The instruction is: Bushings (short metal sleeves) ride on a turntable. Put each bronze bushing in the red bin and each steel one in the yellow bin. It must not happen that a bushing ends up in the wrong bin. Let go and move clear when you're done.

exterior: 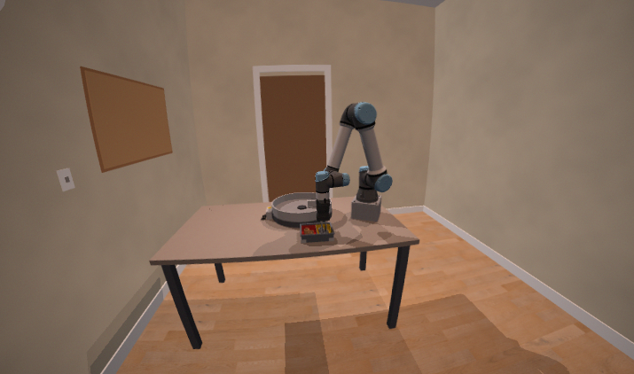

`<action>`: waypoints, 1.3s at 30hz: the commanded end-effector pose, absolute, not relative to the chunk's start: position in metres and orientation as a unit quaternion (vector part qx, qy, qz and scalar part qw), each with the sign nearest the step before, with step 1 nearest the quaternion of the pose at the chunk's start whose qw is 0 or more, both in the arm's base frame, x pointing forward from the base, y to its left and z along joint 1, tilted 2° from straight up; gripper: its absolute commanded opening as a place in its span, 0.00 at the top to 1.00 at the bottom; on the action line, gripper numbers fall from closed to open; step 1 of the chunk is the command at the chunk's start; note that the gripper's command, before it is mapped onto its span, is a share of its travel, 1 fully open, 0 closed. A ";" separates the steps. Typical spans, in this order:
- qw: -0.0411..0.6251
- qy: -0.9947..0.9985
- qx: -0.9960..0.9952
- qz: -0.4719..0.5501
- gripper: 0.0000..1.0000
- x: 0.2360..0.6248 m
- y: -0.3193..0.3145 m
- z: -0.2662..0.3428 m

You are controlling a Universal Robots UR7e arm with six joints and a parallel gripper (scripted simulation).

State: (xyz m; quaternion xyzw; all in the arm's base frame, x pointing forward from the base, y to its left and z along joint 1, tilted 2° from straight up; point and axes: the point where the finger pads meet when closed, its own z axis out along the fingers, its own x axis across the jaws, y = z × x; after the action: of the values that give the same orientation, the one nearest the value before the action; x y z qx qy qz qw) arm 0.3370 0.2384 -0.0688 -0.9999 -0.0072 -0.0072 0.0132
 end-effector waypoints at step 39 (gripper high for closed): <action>0.013 -0.007 -1.000 -0.008 0.58 0.337 0.238 -0.056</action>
State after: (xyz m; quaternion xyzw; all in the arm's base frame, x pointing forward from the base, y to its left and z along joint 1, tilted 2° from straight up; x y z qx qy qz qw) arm 0.3368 0.2381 -0.0572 -0.9999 -0.0072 -0.0073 0.0132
